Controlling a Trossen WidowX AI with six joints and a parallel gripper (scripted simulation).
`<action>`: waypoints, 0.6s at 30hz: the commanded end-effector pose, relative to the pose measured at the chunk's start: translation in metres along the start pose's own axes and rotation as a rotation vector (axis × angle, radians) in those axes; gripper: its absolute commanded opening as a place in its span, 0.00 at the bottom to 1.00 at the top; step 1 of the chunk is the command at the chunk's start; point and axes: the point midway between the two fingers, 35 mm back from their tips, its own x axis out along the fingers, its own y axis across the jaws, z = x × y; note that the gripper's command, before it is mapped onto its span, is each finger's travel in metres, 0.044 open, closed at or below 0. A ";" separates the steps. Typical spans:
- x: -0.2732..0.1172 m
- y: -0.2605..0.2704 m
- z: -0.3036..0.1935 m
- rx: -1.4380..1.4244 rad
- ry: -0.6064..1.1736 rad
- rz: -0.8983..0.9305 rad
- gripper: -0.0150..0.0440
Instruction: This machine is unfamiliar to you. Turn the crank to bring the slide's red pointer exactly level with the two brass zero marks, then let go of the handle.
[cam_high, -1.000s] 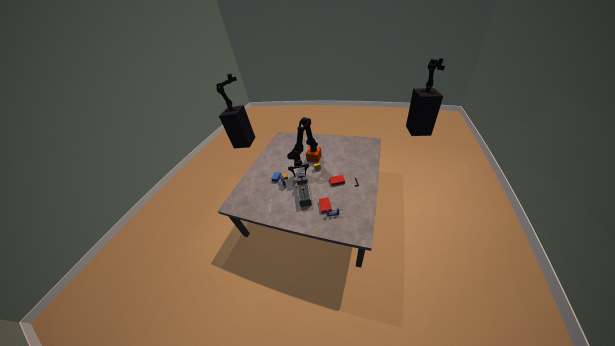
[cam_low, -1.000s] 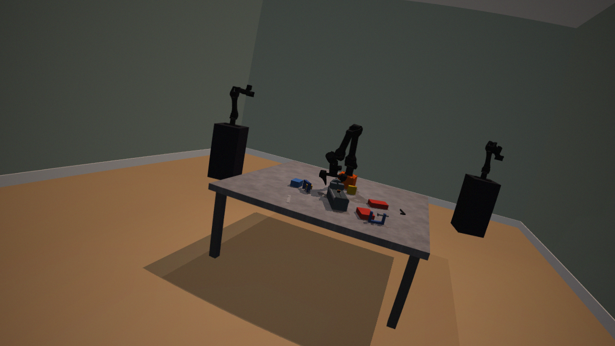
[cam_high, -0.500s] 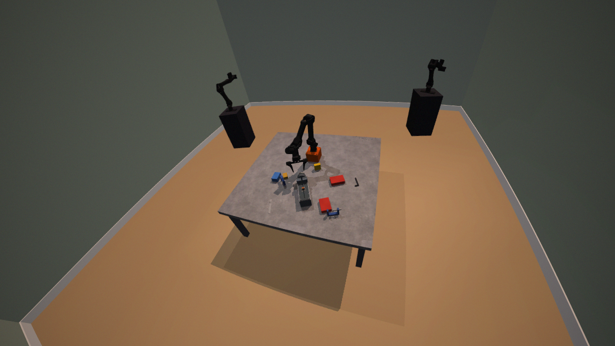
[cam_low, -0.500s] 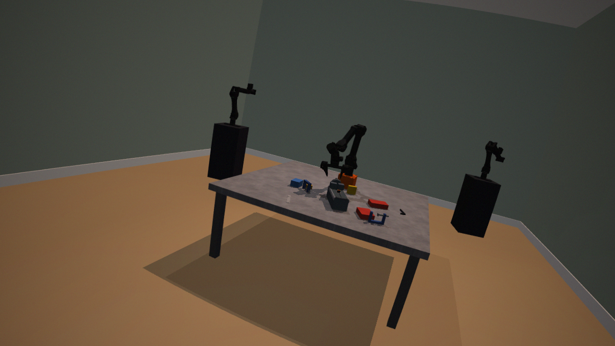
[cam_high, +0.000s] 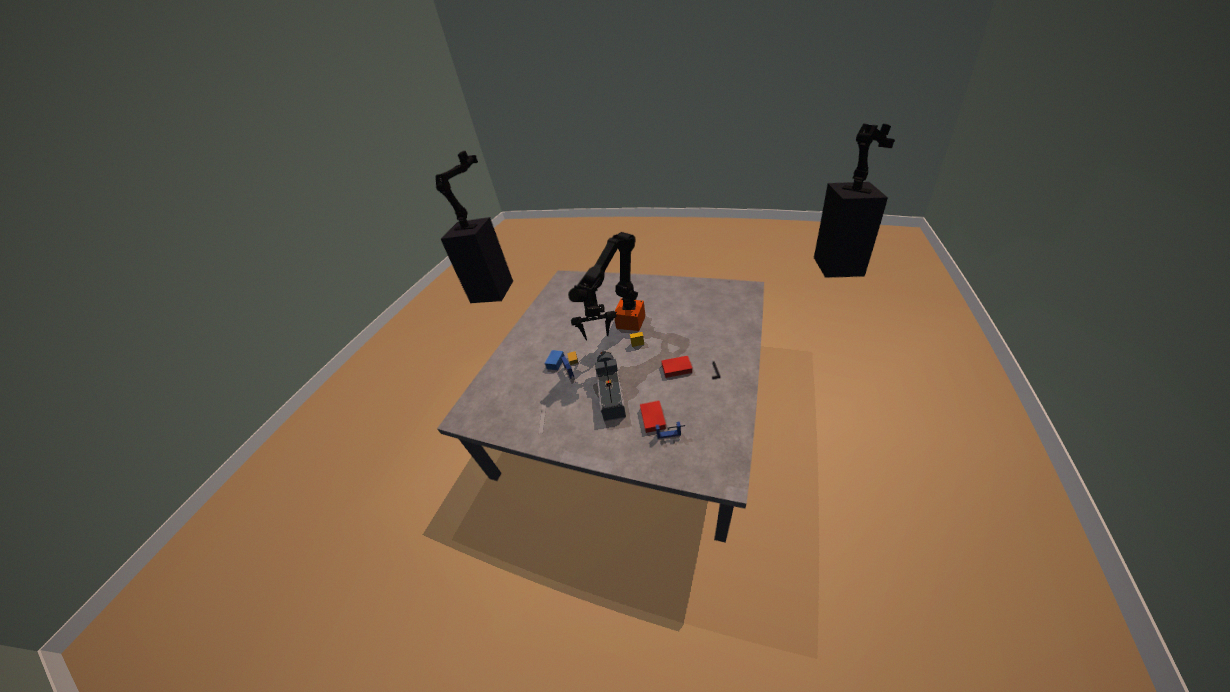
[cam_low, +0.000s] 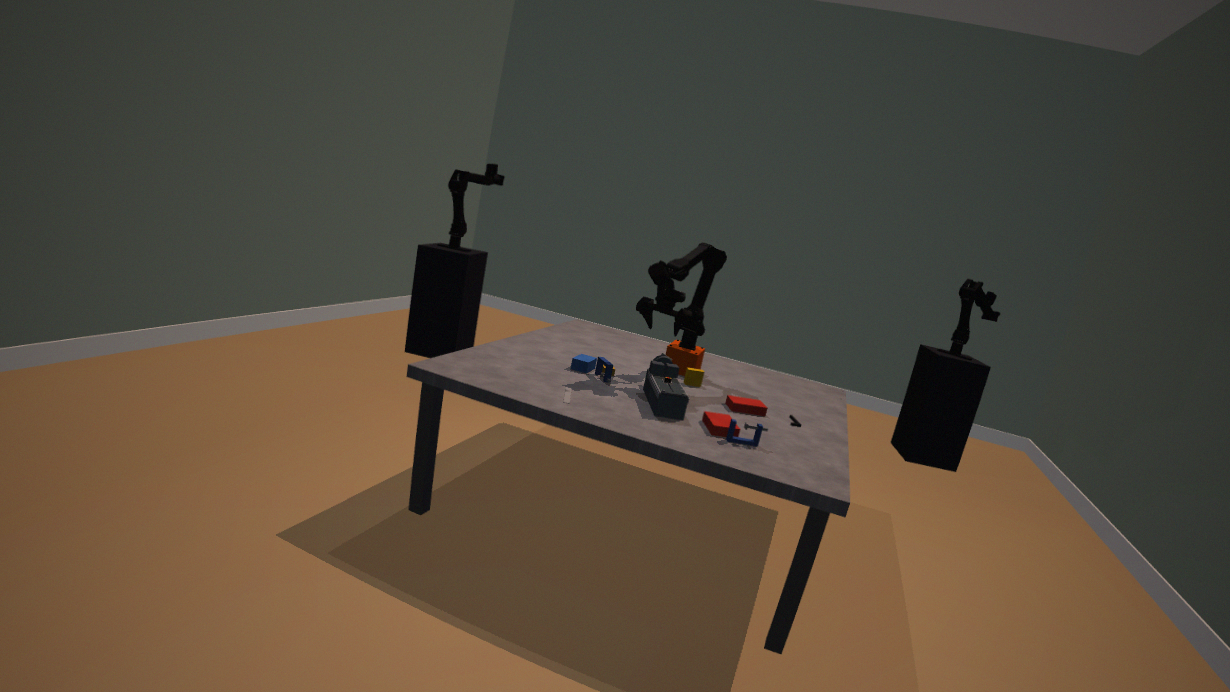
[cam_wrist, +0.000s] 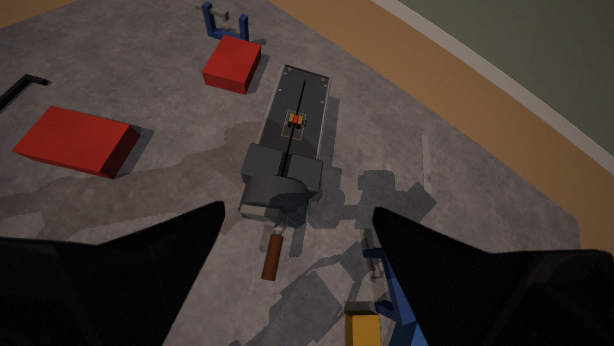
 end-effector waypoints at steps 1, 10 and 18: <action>0.004 -0.005 0.010 -0.147 0.031 0.008 1.00; 0.019 -0.014 0.034 -0.569 0.113 0.062 1.00; 0.032 -0.018 0.054 -0.956 0.176 0.137 1.00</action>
